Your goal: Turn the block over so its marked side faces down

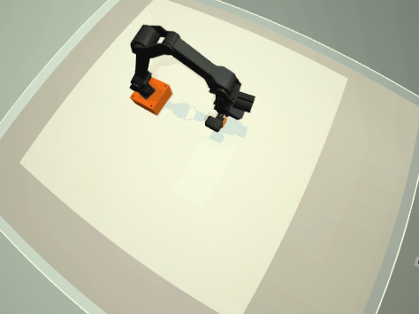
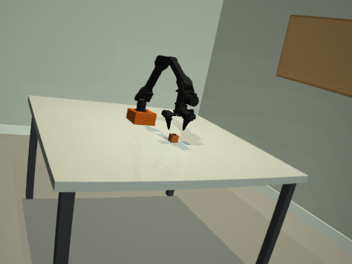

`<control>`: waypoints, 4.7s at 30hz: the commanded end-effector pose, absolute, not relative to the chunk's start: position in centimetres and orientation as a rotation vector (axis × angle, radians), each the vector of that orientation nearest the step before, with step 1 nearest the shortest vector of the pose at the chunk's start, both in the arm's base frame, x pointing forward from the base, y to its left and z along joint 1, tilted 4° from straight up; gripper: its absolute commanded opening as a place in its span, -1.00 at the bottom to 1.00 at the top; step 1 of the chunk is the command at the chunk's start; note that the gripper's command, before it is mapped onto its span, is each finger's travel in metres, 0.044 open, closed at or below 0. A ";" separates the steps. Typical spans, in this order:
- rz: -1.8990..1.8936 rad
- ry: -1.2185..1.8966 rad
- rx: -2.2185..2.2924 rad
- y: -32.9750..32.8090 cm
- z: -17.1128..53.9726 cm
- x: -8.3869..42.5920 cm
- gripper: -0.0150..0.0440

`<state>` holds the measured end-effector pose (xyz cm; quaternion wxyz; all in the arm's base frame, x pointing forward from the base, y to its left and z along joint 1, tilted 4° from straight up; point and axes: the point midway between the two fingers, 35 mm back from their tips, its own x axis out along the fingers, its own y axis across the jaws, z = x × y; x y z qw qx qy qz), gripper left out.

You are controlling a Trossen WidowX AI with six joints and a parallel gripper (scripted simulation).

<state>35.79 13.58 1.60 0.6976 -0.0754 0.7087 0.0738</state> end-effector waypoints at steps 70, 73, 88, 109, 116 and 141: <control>0.155 1.579 -0.171 13.4 0.0 35.4 -0.49; 0.158 1.533 -0.169 13.4 -0.3 35.5 -0.49; 0.172 1.305 -0.150 13.5 -1.0 35.5 -0.49; 0.183 1.065 -0.119 13.3 -1.1 35.0 -0.49; 0.190 0.960 -0.112 13.6 -2.7 35.6 -0.49; 0.198 0.593 -0.071 13.2 -4.1 34.6 -0.49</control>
